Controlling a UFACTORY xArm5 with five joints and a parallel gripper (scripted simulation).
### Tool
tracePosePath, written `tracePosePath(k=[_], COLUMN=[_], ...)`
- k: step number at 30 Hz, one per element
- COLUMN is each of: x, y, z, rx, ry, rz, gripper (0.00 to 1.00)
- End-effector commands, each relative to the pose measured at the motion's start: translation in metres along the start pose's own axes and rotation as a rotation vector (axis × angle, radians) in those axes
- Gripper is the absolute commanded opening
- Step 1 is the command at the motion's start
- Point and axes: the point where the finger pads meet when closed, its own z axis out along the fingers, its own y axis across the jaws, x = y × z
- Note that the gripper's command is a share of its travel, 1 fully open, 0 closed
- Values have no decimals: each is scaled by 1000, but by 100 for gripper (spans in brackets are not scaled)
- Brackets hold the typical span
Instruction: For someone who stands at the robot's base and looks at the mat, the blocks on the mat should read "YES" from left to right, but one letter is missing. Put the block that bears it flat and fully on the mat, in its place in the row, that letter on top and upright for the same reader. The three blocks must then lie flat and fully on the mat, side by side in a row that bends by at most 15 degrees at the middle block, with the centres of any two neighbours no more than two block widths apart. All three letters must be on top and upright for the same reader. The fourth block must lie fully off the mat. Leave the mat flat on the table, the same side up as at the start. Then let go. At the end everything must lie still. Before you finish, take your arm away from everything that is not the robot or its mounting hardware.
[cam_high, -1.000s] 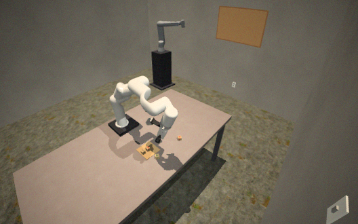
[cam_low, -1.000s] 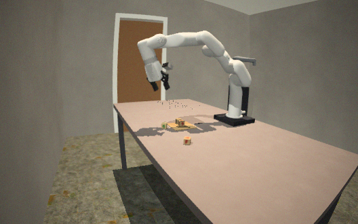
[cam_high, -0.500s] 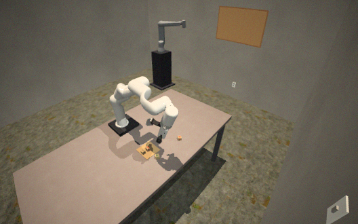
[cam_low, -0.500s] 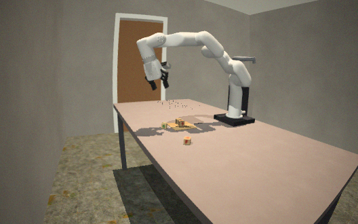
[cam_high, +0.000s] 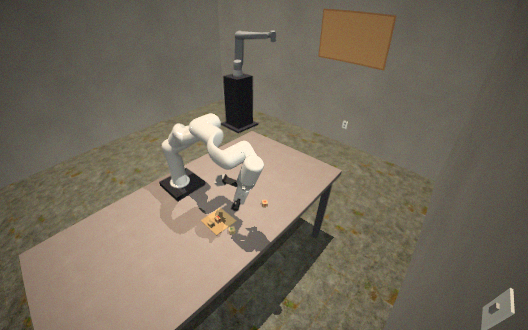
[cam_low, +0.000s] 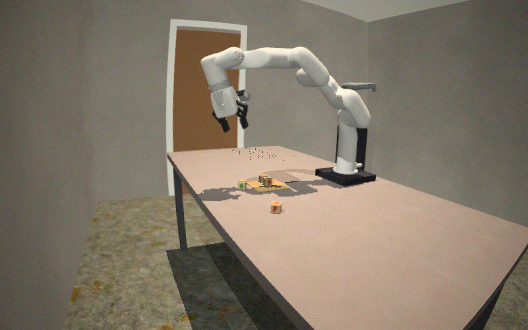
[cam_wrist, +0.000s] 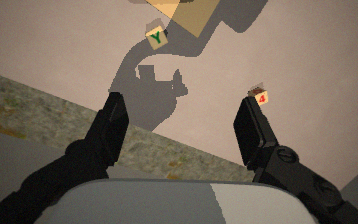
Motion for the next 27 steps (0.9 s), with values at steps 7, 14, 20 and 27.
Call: tracePosePath(k=[7,14,20,27], x=[-2,-2,-3,-3], y=[-2,-2,-4,-4], z=[-13,-13,-24,-24], rx=[11,11,22,22], ry=[-17,-17,-31,-31], rz=[-97,-97,-217,-217], gripper=[100,100,100,100])
